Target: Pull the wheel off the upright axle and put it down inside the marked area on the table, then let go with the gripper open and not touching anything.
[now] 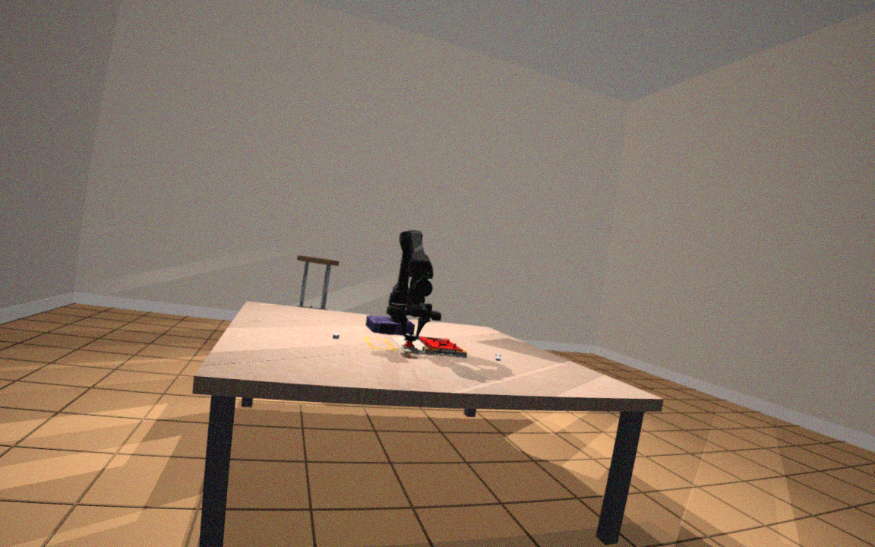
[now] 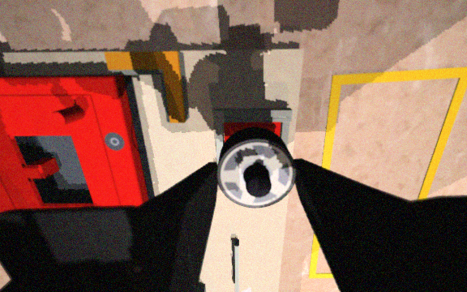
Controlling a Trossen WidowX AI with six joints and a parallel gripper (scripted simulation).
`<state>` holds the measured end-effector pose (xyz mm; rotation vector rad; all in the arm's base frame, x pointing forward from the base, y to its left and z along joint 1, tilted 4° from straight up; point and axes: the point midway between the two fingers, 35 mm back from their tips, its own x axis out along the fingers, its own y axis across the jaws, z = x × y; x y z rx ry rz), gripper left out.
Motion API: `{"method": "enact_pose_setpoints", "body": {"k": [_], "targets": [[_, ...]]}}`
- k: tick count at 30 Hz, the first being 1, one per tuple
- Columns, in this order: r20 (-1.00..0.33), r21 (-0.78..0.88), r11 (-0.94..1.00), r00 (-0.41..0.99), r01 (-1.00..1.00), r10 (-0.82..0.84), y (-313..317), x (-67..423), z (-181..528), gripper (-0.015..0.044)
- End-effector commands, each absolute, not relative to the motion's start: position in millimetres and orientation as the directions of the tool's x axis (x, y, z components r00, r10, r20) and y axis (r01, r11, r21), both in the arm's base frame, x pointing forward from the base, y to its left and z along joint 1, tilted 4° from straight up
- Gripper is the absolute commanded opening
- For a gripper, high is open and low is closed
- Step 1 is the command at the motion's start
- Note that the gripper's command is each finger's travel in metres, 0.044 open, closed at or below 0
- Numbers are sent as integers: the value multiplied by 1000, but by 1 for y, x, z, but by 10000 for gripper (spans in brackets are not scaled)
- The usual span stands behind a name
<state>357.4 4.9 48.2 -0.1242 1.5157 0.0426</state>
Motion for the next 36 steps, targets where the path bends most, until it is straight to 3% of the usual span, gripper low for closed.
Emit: {"method": "enact_pose_setpoints", "body": {"k": [1,36], "targets": [[-997,-55,993,57,-106,-49,5,357,52,0],[-997,-56,993,58,-107,-50,6,357,63,0]]}}
